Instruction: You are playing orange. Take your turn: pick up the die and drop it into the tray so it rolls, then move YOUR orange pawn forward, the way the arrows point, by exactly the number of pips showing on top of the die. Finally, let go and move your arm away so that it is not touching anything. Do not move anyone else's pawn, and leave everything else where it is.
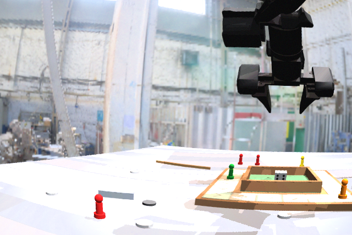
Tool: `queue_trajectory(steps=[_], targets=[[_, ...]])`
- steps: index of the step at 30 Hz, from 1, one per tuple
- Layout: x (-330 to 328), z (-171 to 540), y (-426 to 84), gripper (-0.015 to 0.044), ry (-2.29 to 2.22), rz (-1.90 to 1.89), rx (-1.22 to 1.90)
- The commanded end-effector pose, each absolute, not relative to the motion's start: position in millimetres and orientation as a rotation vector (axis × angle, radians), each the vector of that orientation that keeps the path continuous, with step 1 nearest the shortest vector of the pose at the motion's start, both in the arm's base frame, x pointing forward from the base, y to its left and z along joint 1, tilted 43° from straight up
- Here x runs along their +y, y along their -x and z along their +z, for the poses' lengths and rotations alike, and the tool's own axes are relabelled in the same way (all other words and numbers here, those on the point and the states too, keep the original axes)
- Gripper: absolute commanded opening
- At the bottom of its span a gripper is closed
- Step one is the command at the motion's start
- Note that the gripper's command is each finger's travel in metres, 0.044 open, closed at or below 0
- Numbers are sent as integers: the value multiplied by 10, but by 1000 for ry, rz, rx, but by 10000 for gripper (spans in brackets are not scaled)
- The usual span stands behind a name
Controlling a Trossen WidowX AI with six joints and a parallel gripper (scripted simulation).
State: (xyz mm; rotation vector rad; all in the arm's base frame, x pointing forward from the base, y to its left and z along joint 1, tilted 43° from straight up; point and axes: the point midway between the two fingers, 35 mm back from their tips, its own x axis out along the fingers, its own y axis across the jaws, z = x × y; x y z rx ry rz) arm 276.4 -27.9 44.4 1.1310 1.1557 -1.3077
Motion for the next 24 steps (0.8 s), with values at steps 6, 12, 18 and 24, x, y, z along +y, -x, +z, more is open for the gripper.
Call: queue_trajectory(steps=[6, 12, 18, 24], targets=[[-234, 179, -2691, 440, -1331, -1160, 1507], [-171, -15, -2731, 440, -1746, -813, 1751], [-184, -8, -2698, 414, -1656, -885, 1727], [207, 285, -2396, 256, -1262, -272, 1752]])
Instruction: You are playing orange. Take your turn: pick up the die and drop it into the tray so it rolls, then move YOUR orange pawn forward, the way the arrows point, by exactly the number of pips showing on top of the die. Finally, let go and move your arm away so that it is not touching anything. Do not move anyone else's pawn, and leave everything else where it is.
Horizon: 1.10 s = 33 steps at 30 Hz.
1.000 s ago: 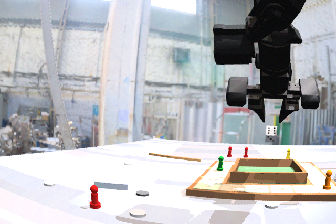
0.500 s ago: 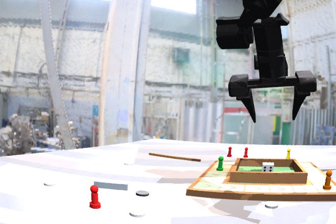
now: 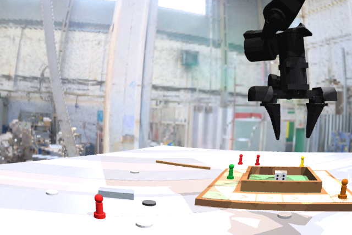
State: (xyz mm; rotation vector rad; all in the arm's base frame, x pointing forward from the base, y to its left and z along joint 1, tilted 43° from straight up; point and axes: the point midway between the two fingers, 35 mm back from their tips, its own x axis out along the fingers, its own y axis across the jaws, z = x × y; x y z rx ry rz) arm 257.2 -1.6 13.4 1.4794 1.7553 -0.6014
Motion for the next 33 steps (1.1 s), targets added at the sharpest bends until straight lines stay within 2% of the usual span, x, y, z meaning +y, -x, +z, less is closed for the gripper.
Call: queue_trajectory(steps=[1, 3, 11, 33], targets=[[276, 328, -2329, 230, -1183, -163, 1741], [408, 403, -2188, 200, -1023, 50, 1705], [796, 531, -1601, 200, -433, 731, 1439], [924, 441, -1604, 200, -405, 761, 1421]])
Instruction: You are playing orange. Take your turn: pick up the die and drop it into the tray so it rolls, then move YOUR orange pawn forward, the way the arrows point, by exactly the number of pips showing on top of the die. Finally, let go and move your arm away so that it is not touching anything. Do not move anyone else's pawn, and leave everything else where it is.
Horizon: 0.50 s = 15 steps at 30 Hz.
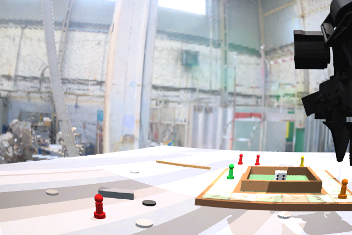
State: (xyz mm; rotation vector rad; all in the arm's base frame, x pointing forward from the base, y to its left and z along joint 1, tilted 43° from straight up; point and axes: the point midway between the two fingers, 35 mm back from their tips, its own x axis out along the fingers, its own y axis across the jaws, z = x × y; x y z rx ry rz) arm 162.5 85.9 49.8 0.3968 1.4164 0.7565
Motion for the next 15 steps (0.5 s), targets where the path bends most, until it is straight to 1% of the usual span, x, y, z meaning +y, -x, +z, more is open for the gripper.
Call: queue_trajectory(steps=[1, 15], targets=[[930, 435, -1603, 200, -405, 761, 1421], [1064, 283, -1611, 200, -403, 759, 1422]])
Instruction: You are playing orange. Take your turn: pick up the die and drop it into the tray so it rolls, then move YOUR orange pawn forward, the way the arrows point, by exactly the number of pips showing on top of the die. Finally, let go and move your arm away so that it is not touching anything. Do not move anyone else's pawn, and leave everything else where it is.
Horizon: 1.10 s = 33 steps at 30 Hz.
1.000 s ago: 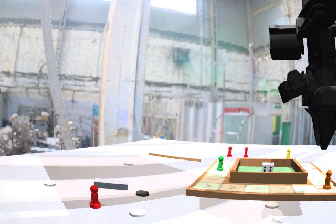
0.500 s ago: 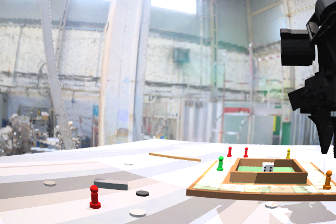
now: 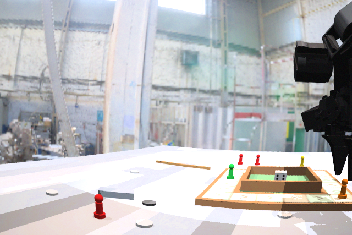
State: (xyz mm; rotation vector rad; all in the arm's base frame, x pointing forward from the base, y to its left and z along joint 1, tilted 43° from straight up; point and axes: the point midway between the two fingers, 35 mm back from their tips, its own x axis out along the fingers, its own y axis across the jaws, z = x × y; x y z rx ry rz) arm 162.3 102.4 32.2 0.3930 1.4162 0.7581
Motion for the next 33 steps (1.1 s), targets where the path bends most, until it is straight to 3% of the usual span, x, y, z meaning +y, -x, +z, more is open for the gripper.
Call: queue_trajectory(steps=[1, 15, 20, 33], targets=[[1076, 271, -1610, 200, -403, 759, 1422], [1217, 139, -1592, 200, -406, 762, 1421], [1217, 139, -1592, 69, -406, 762, 1421], [1197, 153, -1602, 0, -404, 760, 1421]])
